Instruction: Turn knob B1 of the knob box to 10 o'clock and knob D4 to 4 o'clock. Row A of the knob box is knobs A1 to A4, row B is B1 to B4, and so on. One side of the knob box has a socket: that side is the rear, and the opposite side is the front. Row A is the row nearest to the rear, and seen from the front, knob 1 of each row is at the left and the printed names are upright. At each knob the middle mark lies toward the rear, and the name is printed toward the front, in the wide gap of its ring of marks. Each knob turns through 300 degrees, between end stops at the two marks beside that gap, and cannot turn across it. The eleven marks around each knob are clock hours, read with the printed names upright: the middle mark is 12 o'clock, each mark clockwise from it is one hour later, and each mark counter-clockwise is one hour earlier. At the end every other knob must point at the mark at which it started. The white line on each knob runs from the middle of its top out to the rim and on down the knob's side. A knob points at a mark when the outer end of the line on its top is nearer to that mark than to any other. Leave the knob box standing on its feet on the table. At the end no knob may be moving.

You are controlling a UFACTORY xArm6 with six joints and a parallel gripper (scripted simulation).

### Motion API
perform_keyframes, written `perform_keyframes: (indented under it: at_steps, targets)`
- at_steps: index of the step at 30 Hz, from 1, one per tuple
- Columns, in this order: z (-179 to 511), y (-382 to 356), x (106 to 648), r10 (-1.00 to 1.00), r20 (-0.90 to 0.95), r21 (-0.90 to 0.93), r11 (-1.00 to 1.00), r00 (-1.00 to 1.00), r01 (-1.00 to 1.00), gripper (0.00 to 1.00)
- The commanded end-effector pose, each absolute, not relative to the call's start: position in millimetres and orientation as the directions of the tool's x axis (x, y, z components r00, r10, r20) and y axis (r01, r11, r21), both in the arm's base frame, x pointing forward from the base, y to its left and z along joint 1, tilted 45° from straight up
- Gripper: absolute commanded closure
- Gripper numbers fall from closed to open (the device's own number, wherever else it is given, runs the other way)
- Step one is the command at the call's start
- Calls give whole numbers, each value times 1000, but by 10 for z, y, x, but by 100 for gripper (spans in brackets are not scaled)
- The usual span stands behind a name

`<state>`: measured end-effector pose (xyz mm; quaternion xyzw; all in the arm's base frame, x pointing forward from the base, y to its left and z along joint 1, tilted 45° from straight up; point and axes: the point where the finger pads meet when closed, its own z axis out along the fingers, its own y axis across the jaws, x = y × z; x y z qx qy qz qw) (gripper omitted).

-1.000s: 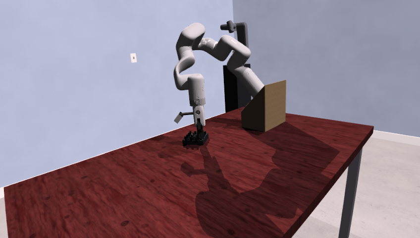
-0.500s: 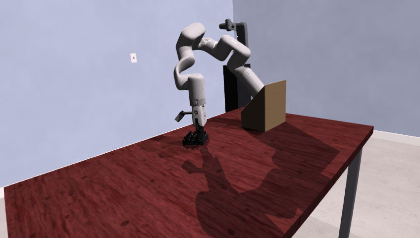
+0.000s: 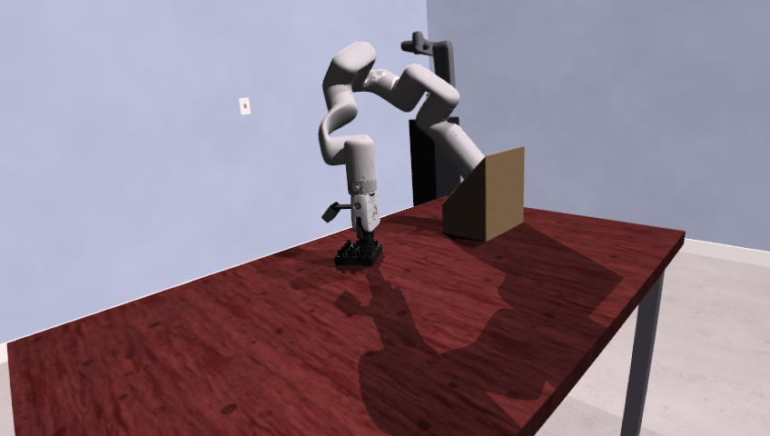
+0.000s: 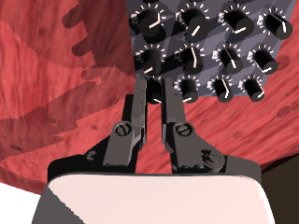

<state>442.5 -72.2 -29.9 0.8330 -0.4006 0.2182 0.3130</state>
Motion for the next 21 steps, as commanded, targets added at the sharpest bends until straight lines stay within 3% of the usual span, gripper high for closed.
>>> perform_keyframes:
  at_steps: [1,18,19,21]
  targets:
    - [-291,-714,4435,-533,617,341,-481,578,-808,92]
    - [-291,-714,4435,-534,618,339,-480,577,-809,92]
    - [-291,-714,4435,-534,618,339,-480,577,-809,81]
    - [-291,-714,4435,-534,618,339,-480,577,-809,81]
